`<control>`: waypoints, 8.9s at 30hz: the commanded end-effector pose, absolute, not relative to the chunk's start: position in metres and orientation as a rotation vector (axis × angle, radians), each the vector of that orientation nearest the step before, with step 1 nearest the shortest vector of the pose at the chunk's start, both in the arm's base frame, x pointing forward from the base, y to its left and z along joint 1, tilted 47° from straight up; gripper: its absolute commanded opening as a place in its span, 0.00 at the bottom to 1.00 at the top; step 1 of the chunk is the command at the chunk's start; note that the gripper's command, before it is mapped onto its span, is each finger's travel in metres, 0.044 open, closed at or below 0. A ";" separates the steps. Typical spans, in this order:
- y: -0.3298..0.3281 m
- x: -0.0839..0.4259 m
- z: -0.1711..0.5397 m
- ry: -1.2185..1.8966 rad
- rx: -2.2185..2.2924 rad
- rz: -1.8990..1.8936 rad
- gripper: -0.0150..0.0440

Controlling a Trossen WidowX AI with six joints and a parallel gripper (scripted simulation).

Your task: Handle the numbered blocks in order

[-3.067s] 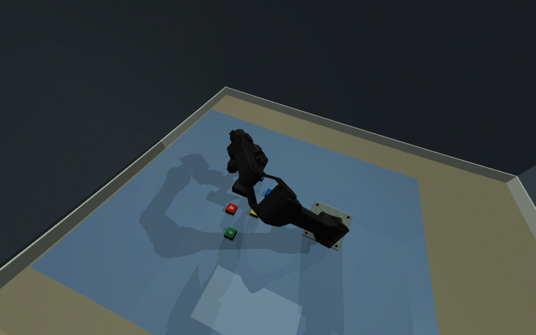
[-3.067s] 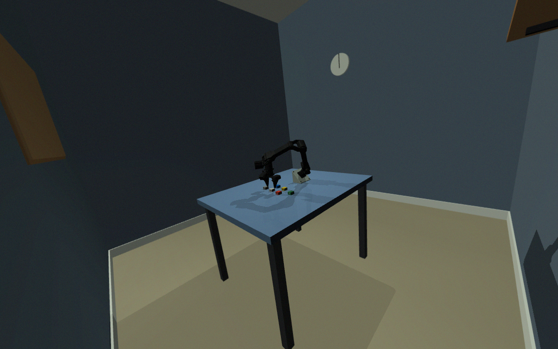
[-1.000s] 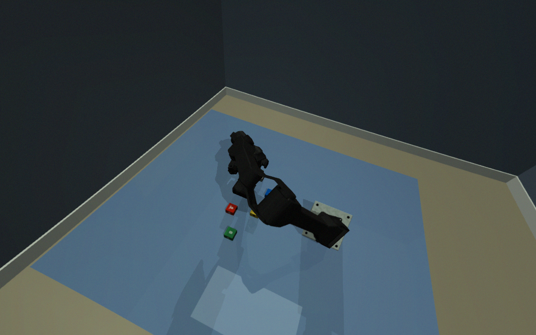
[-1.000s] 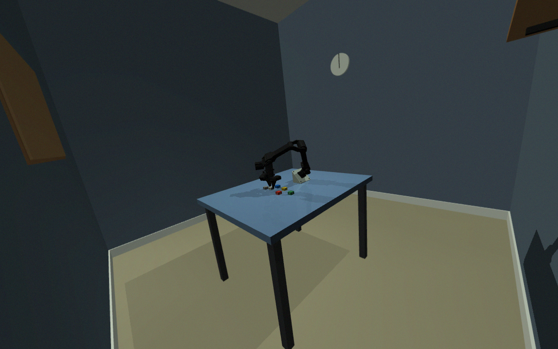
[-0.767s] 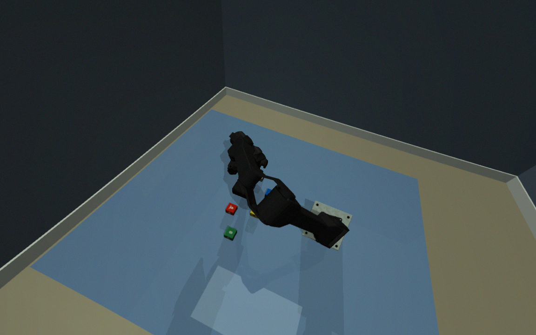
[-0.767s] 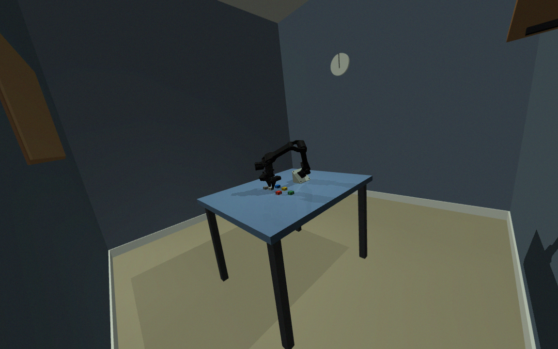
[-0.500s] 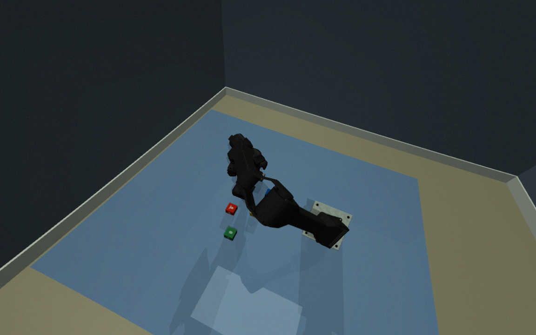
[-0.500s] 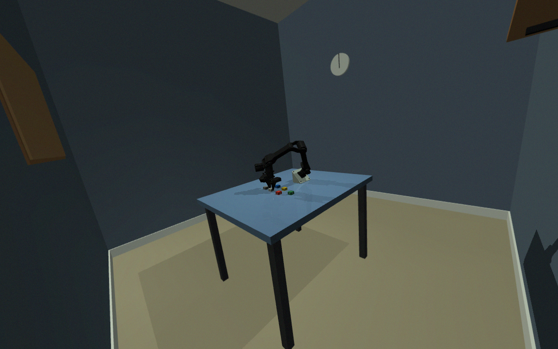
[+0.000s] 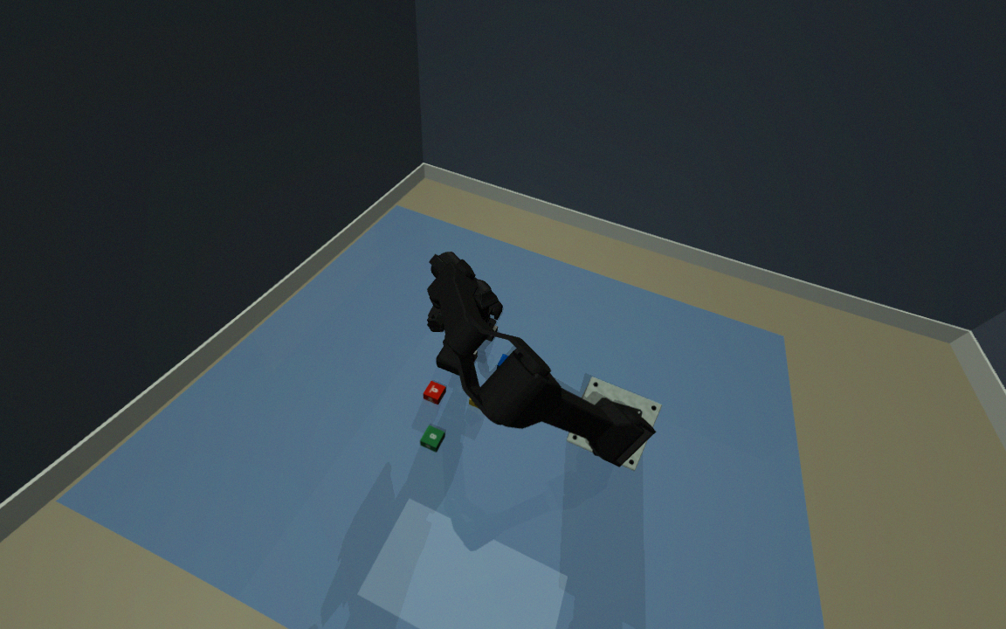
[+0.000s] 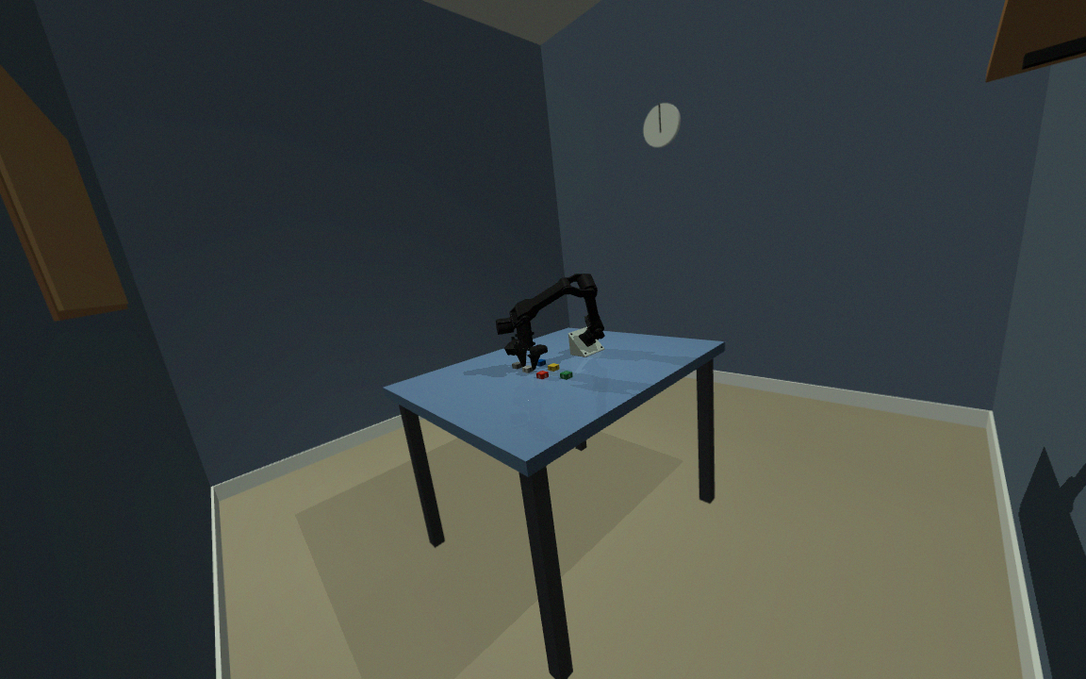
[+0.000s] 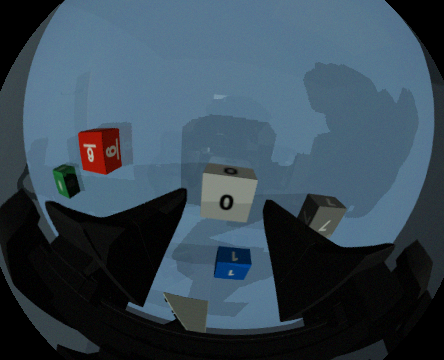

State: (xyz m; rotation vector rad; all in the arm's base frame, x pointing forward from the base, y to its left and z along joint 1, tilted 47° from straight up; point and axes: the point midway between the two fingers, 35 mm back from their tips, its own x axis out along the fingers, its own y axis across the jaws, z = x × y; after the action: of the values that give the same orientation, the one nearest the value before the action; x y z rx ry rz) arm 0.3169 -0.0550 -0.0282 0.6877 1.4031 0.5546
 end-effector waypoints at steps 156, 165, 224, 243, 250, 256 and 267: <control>-0.083 0.246 0.101 1.410 0.700 0.552 0.46; -0.026 0.254 0.047 1.408 0.701 0.553 0.81; 0.002 0.258 0.021 1.407 0.702 0.555 0.46; -0.009 0.256 0.031 1.407 0.702 0.555 0.46; -0.008 0.256 0.030 1.407 0.702 0.555 0.46; -0.002 0.257 0.025 1.407 0.702 0.555 0.46; 0.002 0.258 0.021 1.407 0.702 0.555 0.46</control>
State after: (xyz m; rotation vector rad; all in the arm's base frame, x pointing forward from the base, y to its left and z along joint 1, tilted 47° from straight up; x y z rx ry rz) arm 0.2593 0.0006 0.0217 0.6899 1.4036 0.5557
